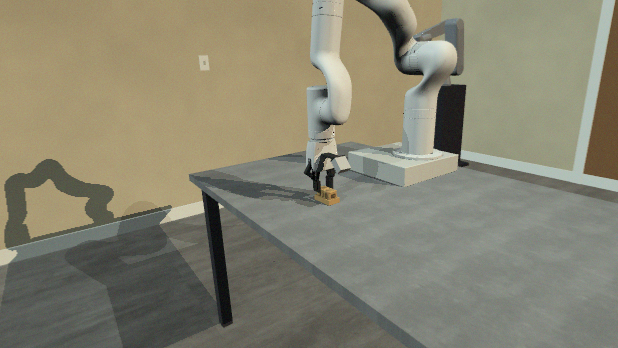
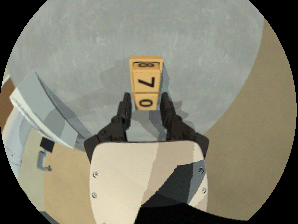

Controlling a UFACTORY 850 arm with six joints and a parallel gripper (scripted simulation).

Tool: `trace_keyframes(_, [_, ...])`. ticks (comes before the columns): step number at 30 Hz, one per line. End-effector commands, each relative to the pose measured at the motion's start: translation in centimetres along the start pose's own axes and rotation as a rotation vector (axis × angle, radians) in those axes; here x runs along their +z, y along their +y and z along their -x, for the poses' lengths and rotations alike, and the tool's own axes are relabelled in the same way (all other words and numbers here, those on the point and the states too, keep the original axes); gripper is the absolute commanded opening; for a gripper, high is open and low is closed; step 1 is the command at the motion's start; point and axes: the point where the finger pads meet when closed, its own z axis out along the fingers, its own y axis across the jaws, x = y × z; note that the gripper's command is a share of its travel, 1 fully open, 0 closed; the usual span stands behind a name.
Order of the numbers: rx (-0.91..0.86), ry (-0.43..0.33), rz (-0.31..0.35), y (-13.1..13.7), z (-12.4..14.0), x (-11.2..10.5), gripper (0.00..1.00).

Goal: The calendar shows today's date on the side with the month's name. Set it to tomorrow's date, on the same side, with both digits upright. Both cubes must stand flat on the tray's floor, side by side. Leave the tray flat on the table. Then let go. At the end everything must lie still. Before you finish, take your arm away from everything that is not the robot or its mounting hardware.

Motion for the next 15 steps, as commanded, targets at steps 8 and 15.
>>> trace_keyframes(8, [0.000,0.000,0.002,0.09,0.00,1.23,0.49])
trace_keyframes(15, [0.000,0.000,0.002,0.09,0.00,1.29,0.49])
